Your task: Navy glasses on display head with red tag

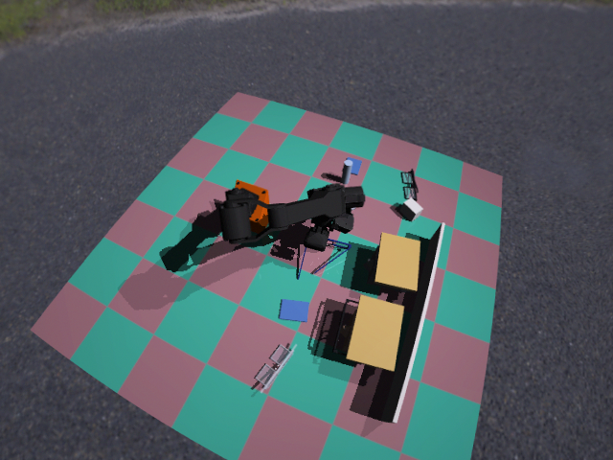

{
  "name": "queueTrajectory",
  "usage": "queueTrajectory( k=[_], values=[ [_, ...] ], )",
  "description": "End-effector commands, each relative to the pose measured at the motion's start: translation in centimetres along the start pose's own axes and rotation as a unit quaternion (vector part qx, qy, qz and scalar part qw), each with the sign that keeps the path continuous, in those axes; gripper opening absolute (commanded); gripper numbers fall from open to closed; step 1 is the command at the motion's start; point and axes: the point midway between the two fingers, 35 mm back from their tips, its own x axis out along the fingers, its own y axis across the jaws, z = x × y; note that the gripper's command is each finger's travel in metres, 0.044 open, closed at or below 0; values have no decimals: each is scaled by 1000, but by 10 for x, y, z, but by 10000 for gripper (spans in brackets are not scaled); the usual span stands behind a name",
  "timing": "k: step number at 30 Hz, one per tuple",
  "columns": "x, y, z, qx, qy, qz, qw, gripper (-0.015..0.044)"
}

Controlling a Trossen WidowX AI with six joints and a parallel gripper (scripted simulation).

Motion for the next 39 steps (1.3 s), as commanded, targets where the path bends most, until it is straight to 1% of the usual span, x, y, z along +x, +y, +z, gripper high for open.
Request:
queueTrajectory(
  k=[1,14,29,30,39],
  values=[
    [9,0,-2,-3,2,-4,1000,120],
    [29,0,-3,-3,2,-5,1000,120],
    [30,-5,-3,-3,2,-6,1000,120],
    [29,-2,-3,-2,3,-3,1000,94],
    [29,-2,-3,-2,3,-3,1000,34]
  ],
)
